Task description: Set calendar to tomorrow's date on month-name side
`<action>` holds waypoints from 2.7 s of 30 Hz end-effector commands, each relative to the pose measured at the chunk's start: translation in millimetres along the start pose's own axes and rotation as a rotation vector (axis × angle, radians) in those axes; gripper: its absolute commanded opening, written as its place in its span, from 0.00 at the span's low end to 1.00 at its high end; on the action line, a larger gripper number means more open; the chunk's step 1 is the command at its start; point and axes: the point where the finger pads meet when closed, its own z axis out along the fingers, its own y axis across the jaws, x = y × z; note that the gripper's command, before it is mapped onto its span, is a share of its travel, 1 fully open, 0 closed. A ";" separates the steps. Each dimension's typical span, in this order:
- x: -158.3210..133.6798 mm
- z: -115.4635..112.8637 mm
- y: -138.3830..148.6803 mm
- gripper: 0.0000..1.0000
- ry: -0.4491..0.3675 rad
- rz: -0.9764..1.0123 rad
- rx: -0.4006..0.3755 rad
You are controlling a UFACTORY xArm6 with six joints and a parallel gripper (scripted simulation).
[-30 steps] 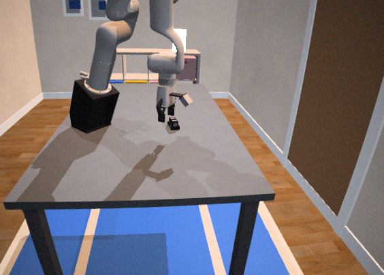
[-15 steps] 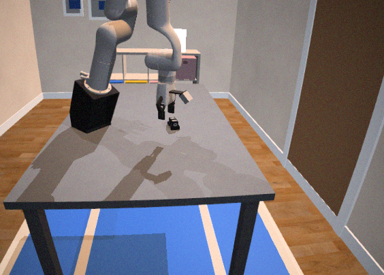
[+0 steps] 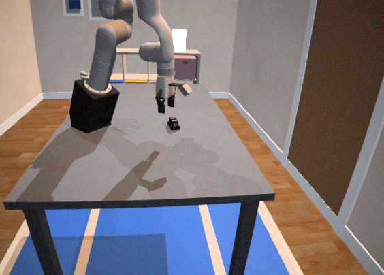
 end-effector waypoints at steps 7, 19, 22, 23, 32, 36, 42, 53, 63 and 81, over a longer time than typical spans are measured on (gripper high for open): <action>1.6 -17.9 -0.2 1.00 -0.032 -0.003 -0.007; 1.6 -18.1 -0.2 1.00 -0.032 -0.003 -0.007; 1.6 -18.1 -0.3 1.00 -0.033 -0.003 -0.007; 1.6 -18.0 -0.4 1.00 -0.033 -0.007 -0.007; 1.6 -13.8 -12.6 1.00 -0.040 -0.259 -0.003; 1.5 -11.7 -18.3 1.00 -0.043 -0.374 -0.001; 1.0 -8.3 -27.3 1.00 -0.047 -0.559 0.003; -0.3 -2.4 -42.4 1.00 -0.050 -0.863 0.011; -1.7 2.2 -53.7 1.00 -0.051 -1.086 0.016; -7.7 15.7 -84.9 1.00 -0.044 -1.693 0.029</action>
